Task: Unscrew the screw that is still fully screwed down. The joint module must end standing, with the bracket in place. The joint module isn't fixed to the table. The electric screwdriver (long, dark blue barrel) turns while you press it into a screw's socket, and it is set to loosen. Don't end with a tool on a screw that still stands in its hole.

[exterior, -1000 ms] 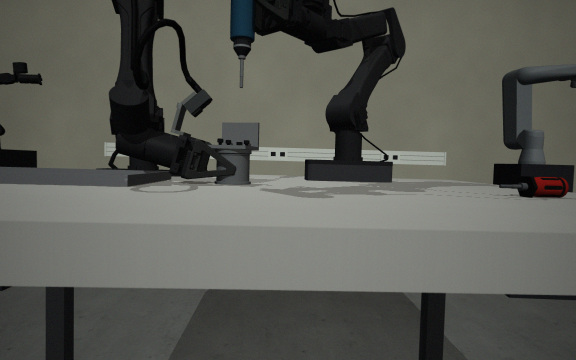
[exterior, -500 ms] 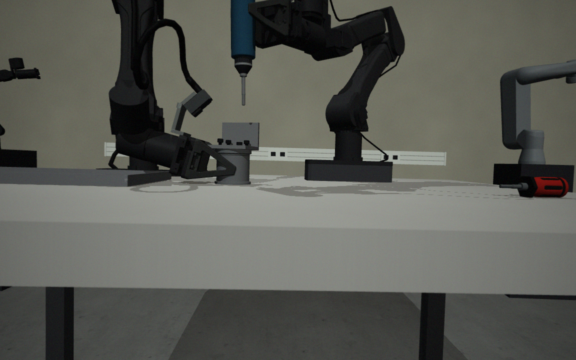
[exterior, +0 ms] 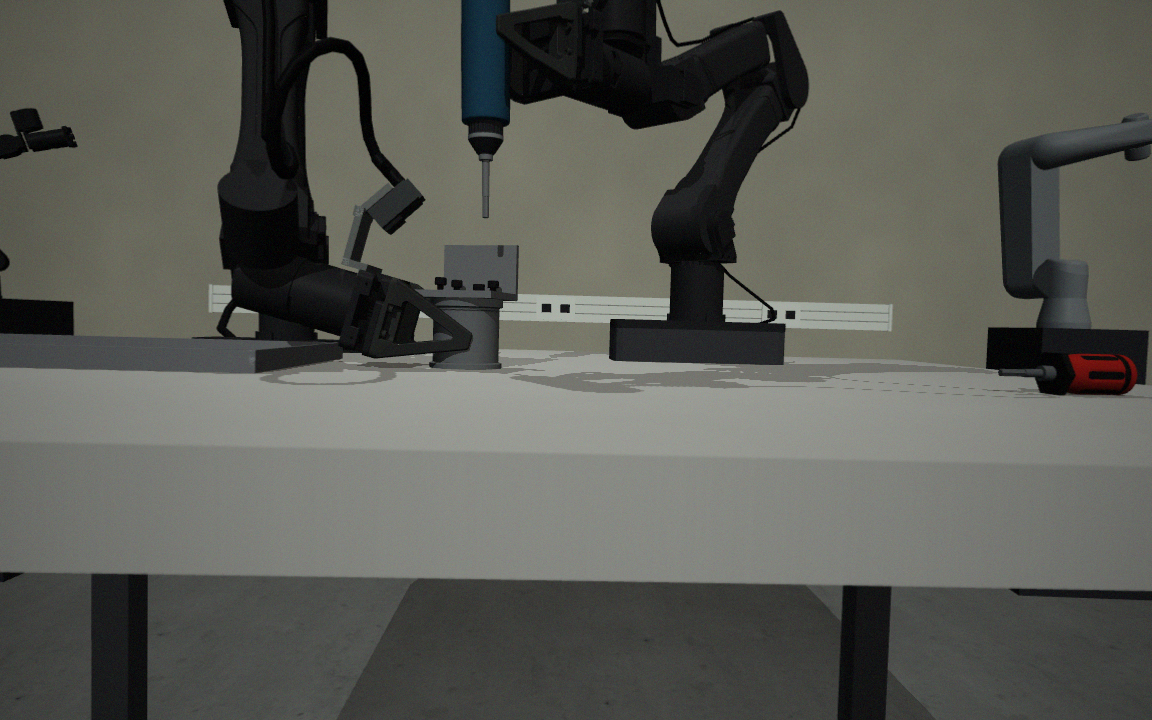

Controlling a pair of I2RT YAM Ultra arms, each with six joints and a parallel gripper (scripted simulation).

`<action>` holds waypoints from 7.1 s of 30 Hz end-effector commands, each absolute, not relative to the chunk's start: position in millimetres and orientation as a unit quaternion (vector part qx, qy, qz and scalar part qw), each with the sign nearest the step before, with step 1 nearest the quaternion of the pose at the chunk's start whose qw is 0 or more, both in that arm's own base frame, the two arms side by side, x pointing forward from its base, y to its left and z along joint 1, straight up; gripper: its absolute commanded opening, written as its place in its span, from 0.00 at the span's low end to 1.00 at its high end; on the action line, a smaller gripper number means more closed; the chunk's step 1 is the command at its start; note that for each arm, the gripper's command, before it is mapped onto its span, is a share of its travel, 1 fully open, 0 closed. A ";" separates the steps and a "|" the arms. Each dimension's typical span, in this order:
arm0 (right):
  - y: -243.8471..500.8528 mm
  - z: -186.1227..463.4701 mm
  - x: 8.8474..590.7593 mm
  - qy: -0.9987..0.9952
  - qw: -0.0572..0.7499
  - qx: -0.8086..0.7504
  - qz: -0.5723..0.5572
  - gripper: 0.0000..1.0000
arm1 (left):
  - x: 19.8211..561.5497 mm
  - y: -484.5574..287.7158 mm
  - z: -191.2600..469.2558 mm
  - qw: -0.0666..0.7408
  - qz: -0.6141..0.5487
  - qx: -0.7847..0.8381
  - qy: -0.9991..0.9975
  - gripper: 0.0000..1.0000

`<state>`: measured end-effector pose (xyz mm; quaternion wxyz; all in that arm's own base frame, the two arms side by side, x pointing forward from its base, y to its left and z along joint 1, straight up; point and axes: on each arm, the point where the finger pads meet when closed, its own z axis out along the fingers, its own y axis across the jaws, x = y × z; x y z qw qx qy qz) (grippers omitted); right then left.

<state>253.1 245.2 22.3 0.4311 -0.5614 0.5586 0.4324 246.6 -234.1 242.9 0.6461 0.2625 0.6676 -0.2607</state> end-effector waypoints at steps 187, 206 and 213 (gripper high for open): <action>246.5 25.0 252.6 0.553 0.434 -0.564 0.434 0.59 | 243.7 -239.4 256.6 0.697 -0.287 0.240 0.612 0.42; 246.5 25.0 252.6 0.553 0.434 -0.564 0.434 0.59 | 243.4 -239.5 256.8 0.697 -0.287 0.240 0.611 0.42; 246.5 25.0 252.6 0.553 0.434 -0.564 0.434 0.59 | 243.1 -239.5 257.0 0.697 -0.287 0.240 0.611 0.42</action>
